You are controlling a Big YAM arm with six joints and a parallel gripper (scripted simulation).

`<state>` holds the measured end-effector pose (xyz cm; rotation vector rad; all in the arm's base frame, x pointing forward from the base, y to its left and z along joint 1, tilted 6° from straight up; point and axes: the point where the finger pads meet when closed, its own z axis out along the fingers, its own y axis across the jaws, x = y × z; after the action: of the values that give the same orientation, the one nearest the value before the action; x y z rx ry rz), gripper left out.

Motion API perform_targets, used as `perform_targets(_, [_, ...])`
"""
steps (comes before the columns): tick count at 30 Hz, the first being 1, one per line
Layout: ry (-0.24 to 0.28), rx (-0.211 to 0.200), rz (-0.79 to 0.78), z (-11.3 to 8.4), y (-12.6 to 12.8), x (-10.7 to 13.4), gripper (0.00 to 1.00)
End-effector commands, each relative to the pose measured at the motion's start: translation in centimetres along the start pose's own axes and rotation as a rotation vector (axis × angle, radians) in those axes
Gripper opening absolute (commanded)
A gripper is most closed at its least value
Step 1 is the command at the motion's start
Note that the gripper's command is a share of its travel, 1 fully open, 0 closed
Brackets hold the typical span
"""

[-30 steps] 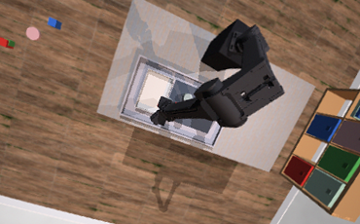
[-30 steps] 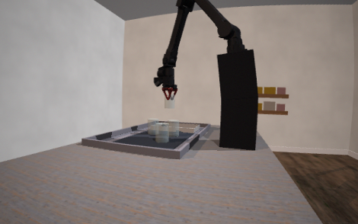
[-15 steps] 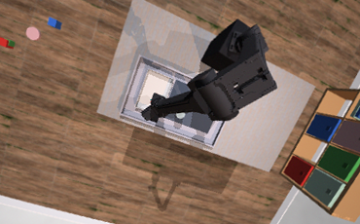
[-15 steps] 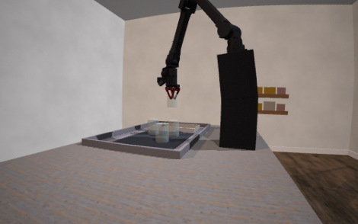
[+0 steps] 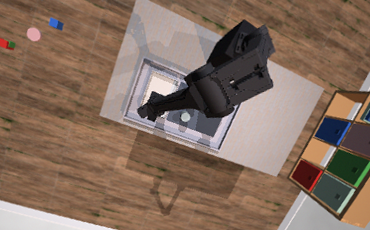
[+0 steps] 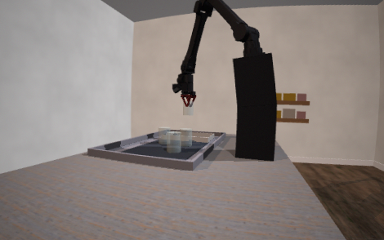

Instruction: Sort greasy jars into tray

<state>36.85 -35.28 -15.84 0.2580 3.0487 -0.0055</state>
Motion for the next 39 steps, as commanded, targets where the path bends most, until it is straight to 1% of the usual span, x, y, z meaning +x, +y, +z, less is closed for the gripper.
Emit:
perform_targets(1, [-0.028,0.013,-0.020,-0.8,-2.3,-1.3,0.00])
perform_targets(7, [-0.028,0.013,-0.020,-0.8,-2.3,-1.3,0.00])
perform_targets(8, [-0.028,0.013,-0.020,-0.6,-2.9,-1.5,0.00])
perform_targets(15, [-0.028,0.013,-0.020,-0.6,-2.9,-1.5,0.00])
perform_targets(18, [-0.028,0.013,-0.020,0.2,-2.9,-1.6,0.00])
perform_targets(20, [-0.028,0.013,-0.020,0.2,-2.9,-1.6,0.00])
perform_targets(35, [-0.028,0.013,-0.020,4.2,-3.0,-1.7,0.00])
perform_targets(37, [-0.028,0.013,-0.020,4.2,-3.0,-1.7,0.00])
perform_targets(39, [-0.028,0.013,-0.020,4.7,-3.0,-1.7,0.00])
